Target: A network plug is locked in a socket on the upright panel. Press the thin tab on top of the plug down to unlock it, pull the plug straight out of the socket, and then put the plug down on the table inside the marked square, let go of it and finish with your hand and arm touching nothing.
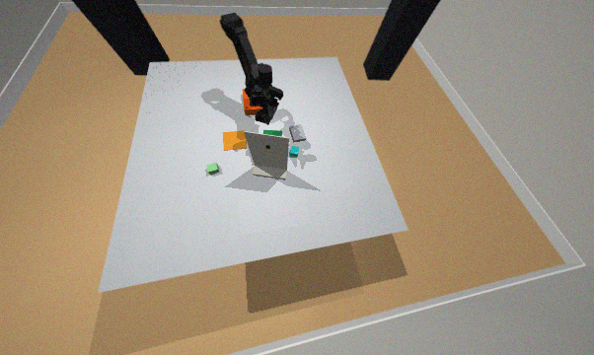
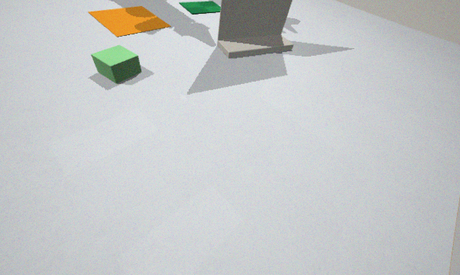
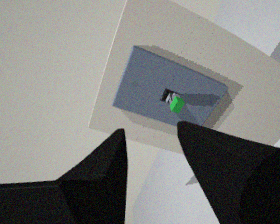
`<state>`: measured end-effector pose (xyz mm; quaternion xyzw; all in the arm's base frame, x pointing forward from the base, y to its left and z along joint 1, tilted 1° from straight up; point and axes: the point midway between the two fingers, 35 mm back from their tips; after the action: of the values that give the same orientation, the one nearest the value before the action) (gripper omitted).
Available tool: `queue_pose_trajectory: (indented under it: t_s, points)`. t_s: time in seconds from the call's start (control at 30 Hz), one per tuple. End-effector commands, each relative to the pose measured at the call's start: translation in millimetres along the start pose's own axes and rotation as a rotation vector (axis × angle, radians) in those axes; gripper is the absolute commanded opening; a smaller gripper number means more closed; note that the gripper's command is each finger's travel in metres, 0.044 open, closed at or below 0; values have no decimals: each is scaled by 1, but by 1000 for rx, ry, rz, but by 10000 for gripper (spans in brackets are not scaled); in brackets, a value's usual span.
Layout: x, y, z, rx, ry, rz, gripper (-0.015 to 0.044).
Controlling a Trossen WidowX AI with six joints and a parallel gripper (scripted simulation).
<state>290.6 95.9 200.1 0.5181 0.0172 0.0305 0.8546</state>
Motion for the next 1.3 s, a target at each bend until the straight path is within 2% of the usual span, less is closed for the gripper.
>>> queue_pose_trajectory:
  t_s: [0.0, 0.3, 0.5, 1.1, 1.27]
  points:
    - [-9, -9, -12, 124, 4, -4, 156]
    - [-34, -24, -34, 429, 21, 2, 156]
    - [-35, -26, -35, 452, 22, 2, 156]
    - [21, -31, -23, 450, 21, 7, 156]
    - [25, -32, -22, 450, 21, 8, 156]
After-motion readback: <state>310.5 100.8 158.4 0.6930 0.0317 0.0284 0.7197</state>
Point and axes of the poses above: the point midway between the two fingers, 35 mm back from their tips, its own x axis out along the fingers, its own y axis across the jaws, z = x × y, and after that the axes turned 2 degrees about -x, right-handed
